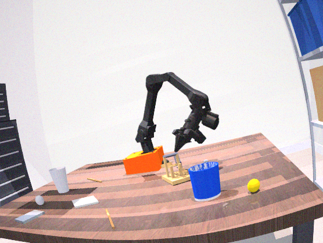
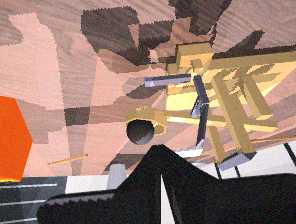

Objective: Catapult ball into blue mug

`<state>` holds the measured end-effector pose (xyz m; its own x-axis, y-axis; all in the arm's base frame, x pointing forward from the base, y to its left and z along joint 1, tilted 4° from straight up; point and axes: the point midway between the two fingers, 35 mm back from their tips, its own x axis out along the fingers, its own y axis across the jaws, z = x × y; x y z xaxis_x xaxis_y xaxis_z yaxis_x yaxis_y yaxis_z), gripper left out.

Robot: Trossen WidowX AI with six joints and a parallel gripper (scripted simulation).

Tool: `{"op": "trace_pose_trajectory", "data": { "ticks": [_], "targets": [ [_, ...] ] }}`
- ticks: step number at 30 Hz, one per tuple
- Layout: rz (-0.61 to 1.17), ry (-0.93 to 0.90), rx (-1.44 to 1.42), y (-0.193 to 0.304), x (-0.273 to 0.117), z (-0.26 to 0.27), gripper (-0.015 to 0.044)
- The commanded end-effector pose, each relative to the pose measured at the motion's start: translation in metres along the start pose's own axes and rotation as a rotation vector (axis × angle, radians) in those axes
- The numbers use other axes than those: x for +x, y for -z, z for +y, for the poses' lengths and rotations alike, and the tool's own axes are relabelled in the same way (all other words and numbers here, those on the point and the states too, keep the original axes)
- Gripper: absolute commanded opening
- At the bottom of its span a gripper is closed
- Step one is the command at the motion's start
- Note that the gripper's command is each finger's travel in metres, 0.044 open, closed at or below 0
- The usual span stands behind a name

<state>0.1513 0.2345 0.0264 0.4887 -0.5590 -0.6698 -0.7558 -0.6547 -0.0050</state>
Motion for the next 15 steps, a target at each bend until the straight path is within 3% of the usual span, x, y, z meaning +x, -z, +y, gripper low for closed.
{"op": "trace_pose_trajectory", "data": {
  "ticks": [1,15],
  "targets": [
    [0.004,0.0,-0.007,-0.004,0.005,0.0,0.0],
    [0.004,0.0,-0.007,-0.021,0.022,0.001,0.0]
  ]
}}
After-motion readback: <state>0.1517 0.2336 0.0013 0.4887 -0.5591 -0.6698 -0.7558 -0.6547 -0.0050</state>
